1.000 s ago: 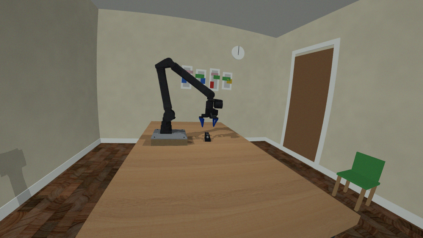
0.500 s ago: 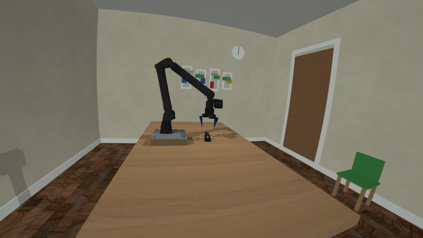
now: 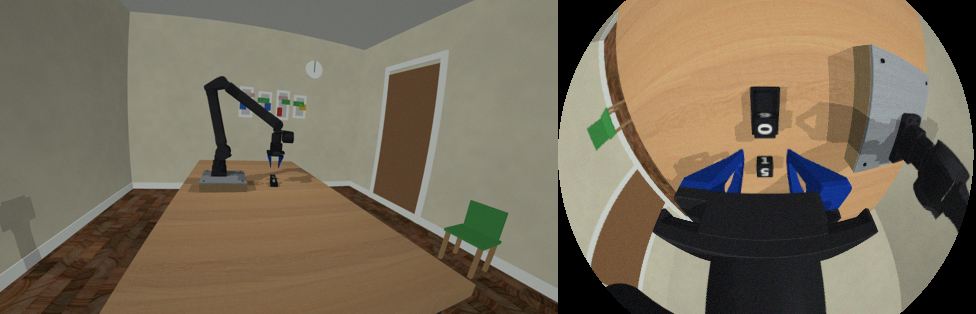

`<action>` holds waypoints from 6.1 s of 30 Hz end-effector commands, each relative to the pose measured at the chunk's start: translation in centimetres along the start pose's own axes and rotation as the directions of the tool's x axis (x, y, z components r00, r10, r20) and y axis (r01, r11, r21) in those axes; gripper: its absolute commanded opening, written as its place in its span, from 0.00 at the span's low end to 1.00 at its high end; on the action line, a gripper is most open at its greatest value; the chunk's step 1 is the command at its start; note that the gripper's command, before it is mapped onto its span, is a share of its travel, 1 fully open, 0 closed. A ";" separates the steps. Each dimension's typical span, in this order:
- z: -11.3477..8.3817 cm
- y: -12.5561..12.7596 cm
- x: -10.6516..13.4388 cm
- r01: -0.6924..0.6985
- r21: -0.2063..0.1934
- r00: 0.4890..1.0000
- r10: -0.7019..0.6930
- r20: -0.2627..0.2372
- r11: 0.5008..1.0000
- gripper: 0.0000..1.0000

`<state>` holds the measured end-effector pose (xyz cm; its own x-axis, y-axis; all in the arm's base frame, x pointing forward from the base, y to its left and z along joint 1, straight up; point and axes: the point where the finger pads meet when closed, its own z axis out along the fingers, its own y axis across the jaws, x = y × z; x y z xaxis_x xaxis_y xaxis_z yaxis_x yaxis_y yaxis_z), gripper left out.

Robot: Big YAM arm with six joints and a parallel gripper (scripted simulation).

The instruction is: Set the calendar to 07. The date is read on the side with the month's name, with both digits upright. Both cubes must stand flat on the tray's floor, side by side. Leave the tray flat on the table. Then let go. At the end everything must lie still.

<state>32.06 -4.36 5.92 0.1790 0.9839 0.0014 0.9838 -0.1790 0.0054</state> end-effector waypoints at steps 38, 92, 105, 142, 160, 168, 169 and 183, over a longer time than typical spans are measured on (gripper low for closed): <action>-0.2 1.5 -0.1 -0.005 -0.037 1.000 0.005 0.004 0.999 0.47; 4.9 0.7 -0.3 -0.005 -0.016 1.000 0.005 0.005 1.000 0.47; 4.9 0.7 -0.3 -0.005 -0.016 1.000 0.005 0.005 1.000 0.47; 4.5 0.8 -0.4 0.000 -0.030 1.000 0.000 0.004 1.000 0.47; 4.5 0.8 -0.4 0.000 -0.030 1.000 0.000 0.004 1.000 0.47; 4.5 0.8 -0.4 0.000 -0.030 1.000 0.000 0.004 1.000 0.47; 4.5 0.8 -0.4 0.000 -0.030 1.000 0.000 0.004 1.000 0.47; 6.0 0.3 -0.4 0.000 -0.010 1.000 0.000 0.005 1.000 0.47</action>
<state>32.06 -4.44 0.35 0.1802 0.9836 0.0010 0.9836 -0.1802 0.0110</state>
